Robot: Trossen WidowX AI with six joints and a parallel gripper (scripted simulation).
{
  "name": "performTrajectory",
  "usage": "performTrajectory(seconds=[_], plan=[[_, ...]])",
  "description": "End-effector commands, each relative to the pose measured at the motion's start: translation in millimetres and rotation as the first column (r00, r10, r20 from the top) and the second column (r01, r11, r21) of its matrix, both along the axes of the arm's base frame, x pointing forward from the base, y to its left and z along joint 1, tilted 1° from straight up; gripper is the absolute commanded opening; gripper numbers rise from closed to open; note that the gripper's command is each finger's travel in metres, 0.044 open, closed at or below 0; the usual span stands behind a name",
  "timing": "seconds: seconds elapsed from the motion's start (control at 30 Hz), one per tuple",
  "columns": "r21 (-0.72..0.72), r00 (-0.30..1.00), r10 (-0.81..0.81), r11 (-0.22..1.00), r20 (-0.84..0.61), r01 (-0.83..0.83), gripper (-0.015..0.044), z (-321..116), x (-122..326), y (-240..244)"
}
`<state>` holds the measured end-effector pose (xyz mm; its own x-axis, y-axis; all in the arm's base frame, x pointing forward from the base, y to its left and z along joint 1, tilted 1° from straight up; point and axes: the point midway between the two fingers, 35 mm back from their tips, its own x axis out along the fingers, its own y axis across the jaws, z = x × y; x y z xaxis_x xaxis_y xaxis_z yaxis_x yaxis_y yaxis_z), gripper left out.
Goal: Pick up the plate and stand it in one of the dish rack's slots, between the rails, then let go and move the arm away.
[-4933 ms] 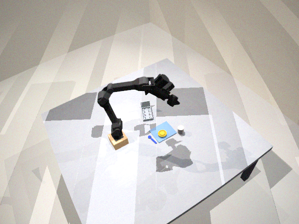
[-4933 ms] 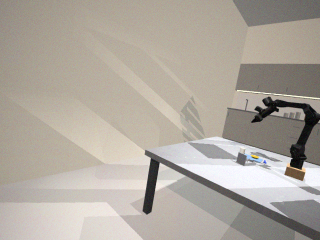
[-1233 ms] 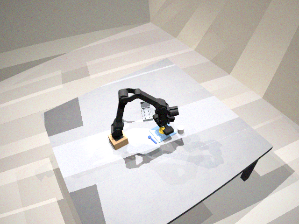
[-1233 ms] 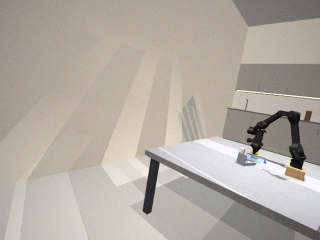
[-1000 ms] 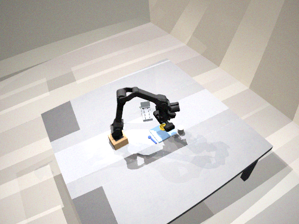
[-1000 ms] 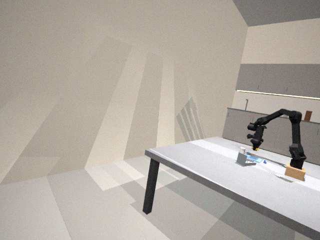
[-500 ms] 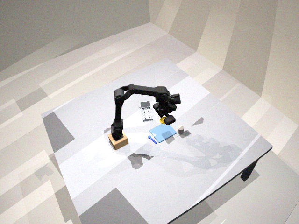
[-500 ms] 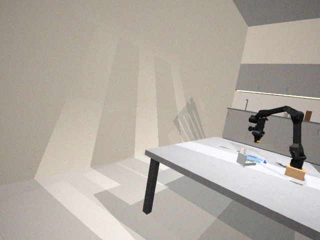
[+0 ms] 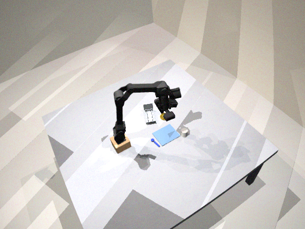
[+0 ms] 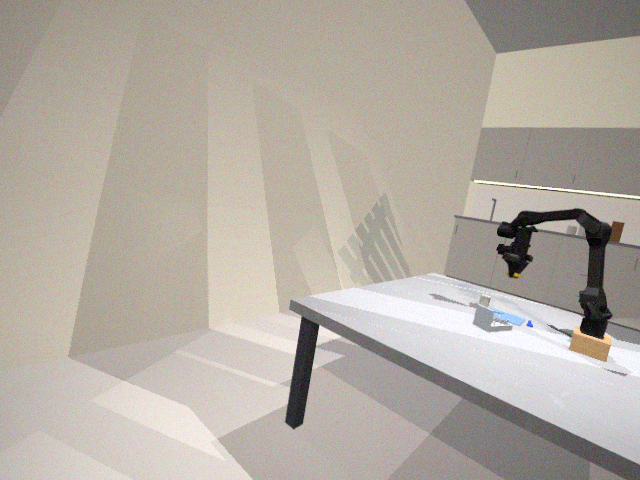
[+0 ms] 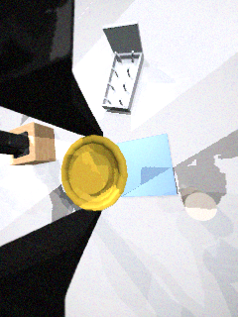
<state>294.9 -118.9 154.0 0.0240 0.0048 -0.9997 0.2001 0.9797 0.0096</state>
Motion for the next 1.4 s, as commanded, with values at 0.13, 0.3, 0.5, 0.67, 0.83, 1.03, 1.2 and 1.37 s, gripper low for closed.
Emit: performTrajectory(seconds=[0.13, 0.3, 0.5, 0.67, 0.83, 1.03, 1.2, 1.37], plan=[[0.016, 0.977, -0.215, 0.977, -0.006, 0.215, 0.0, 1, -20, 110], [0.019, 0.965, -0.262, 0.965, -0.008, 0.262, 0.0, 0, -29, 128], [0.03, 0.969, -0.247, 0.968, -0.012, 0.247, 0.0, -2, -28, 129], [0.121, 0.99, -0.138, 0.983, -0.026, 0.14, 0.0, -19, -23, 134], [0.216, 1.0, -0.025, 0.976, -0.012, 0.027, 0.0, -35, -18, 138], [0.323, 0.994, 0.102, 0.94, 0.041, -0.11, 0.0, -53, -13, 143], [0.397, 0.975, 0.192, 0.891, 0.113, -0.221, 0.0, -66, -9, 146], [0.451, 0.943, 0.265, 0.829, 0.203, -0.331, 0.0, -78, -7, 148]])
